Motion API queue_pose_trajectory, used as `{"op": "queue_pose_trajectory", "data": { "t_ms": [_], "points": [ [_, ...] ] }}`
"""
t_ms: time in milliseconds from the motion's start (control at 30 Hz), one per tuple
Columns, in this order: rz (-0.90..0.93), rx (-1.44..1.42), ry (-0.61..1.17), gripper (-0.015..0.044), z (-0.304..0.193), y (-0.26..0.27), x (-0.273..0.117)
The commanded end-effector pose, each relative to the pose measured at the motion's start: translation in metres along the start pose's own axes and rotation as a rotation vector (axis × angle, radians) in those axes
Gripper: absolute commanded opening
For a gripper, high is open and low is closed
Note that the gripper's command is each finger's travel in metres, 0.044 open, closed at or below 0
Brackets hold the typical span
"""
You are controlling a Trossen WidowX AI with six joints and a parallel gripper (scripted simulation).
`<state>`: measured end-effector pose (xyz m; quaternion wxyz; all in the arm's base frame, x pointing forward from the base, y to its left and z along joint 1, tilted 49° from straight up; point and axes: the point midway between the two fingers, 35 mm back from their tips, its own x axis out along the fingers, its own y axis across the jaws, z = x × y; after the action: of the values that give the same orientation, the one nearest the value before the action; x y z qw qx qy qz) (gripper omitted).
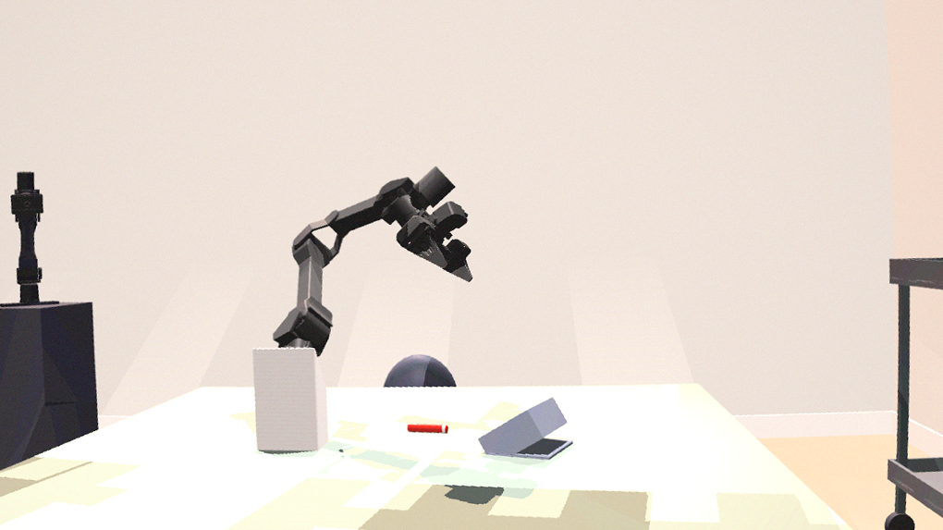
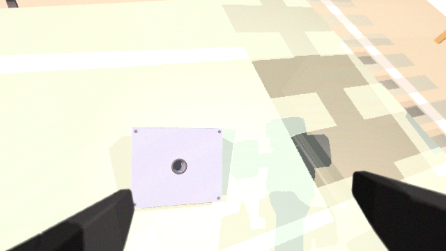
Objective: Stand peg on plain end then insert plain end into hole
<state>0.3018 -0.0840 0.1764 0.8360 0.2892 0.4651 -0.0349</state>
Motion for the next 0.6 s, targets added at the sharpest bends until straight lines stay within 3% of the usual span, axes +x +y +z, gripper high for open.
{"op": "queue_pose_trajectory", "data": {
  "t_ms": [0,567],
  "points": [
    [0.072,-0.033,0.108,0.044,-0.02,0.017,0.023],
    [0.343,-0.123,0.599,0.044,-0.134,0.087,0.089]
  ]
}}
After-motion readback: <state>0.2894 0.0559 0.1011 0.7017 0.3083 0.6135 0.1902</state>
